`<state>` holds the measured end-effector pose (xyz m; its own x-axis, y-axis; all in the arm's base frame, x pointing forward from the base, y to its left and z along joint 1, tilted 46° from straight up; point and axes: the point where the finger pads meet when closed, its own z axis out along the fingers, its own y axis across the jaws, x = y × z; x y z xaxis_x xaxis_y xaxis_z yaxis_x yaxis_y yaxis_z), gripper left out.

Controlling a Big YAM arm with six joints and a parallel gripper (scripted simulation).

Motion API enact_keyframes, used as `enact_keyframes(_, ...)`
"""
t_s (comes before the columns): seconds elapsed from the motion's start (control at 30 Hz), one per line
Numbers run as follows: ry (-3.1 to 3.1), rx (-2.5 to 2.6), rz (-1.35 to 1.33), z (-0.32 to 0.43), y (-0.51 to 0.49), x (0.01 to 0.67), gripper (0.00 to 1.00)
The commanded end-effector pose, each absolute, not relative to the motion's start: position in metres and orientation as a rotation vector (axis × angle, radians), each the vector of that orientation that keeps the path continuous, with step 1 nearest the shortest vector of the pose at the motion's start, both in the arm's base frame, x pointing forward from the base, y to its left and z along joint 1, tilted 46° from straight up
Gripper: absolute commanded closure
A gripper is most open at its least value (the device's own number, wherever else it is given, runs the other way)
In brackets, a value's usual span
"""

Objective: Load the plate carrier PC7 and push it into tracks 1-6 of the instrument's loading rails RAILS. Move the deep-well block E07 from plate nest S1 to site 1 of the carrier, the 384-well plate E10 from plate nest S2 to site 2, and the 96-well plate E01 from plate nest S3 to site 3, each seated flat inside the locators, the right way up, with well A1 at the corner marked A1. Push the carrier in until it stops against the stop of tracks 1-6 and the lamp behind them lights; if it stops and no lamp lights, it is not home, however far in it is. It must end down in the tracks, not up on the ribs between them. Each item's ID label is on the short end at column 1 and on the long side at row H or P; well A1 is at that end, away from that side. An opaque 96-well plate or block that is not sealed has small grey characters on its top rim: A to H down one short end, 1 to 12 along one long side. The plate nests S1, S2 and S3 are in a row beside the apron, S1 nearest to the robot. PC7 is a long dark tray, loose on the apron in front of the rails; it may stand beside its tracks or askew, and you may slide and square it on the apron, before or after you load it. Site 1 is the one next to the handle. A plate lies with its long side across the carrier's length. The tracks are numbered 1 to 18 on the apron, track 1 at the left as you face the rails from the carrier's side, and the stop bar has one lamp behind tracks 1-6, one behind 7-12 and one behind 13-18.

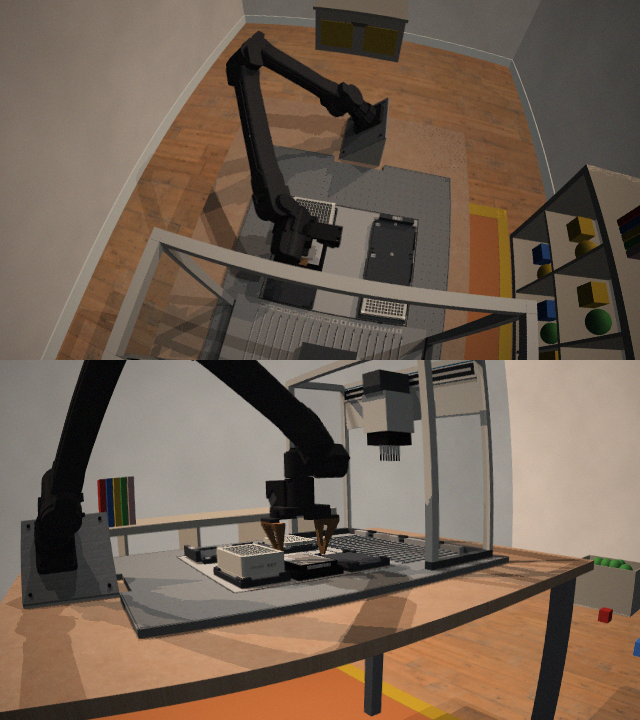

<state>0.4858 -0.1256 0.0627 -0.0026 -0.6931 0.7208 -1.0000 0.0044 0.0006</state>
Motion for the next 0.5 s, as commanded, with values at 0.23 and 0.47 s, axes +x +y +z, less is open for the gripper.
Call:
enact_keyframes(0.23,-1.741,1.756,0.757,0.059,-0.130,0.489,0.00)
enact_keyframes(0.47,-1.745,1.759,0.769,0.061,-0.133,0.490,0.00)
